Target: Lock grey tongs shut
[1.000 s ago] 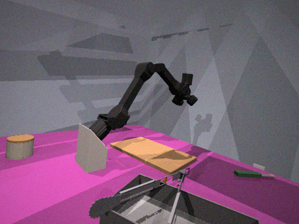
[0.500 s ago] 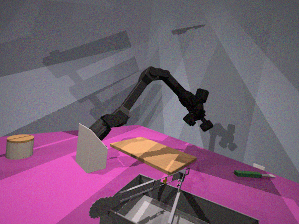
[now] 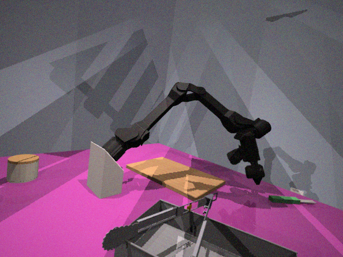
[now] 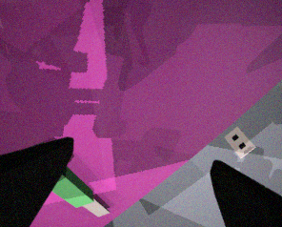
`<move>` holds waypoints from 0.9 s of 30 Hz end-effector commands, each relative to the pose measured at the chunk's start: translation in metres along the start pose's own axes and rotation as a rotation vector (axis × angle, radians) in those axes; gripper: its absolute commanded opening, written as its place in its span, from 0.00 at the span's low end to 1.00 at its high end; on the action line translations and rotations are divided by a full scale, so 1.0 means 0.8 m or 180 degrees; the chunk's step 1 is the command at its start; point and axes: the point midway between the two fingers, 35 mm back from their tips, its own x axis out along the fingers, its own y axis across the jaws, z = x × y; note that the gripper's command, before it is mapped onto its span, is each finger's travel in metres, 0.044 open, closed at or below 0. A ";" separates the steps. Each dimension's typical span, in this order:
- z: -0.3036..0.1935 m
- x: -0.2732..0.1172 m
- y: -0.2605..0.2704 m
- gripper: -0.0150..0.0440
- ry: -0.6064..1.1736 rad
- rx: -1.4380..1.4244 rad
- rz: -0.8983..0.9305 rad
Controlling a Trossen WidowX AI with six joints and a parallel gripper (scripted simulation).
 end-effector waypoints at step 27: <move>0.129 -0.353 0.444 1.00 0.0375 0.5611 0.2101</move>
